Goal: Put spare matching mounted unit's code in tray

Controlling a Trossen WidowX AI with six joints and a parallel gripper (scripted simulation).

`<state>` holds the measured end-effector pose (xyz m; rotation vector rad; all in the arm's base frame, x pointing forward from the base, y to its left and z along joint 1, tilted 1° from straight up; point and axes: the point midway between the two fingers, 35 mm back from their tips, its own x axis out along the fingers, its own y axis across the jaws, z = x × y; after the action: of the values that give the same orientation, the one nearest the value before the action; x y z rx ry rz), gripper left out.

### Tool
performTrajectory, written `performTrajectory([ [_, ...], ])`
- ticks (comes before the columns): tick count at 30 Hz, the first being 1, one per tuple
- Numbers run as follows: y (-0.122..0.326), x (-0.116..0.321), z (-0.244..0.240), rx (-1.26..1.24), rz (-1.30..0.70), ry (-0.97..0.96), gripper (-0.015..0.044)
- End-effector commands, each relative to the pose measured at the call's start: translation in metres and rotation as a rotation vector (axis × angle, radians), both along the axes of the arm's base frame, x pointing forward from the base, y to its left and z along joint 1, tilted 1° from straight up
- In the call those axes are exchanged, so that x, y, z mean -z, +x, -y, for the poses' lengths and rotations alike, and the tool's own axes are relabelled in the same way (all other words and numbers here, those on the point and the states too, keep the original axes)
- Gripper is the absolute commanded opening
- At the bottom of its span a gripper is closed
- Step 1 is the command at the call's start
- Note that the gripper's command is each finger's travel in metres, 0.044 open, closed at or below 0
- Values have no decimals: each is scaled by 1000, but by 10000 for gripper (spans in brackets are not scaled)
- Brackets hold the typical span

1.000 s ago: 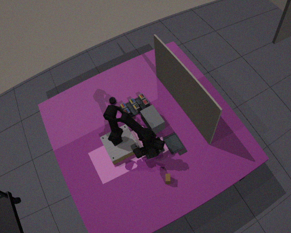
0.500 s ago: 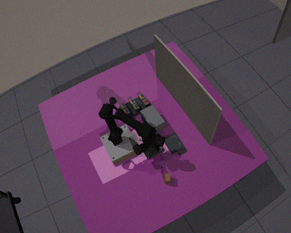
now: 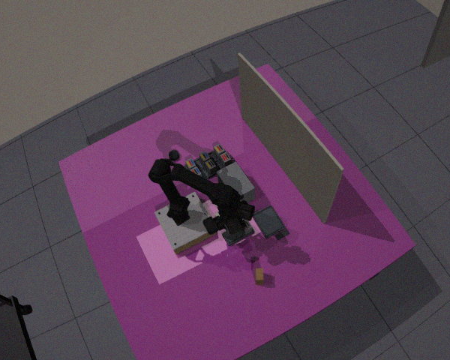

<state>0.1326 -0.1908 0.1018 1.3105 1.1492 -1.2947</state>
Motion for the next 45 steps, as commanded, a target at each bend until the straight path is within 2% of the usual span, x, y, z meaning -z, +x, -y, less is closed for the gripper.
performTrajectory([
  [1,-1,-22,-2,-2,6,-5,0],
  [6,-4,-45,-8,-3,5,-2,0],
  [11,1,-48,-5,-3,5,-2,0],
  [45,149,-56,39,-3,18,-5,0],
])
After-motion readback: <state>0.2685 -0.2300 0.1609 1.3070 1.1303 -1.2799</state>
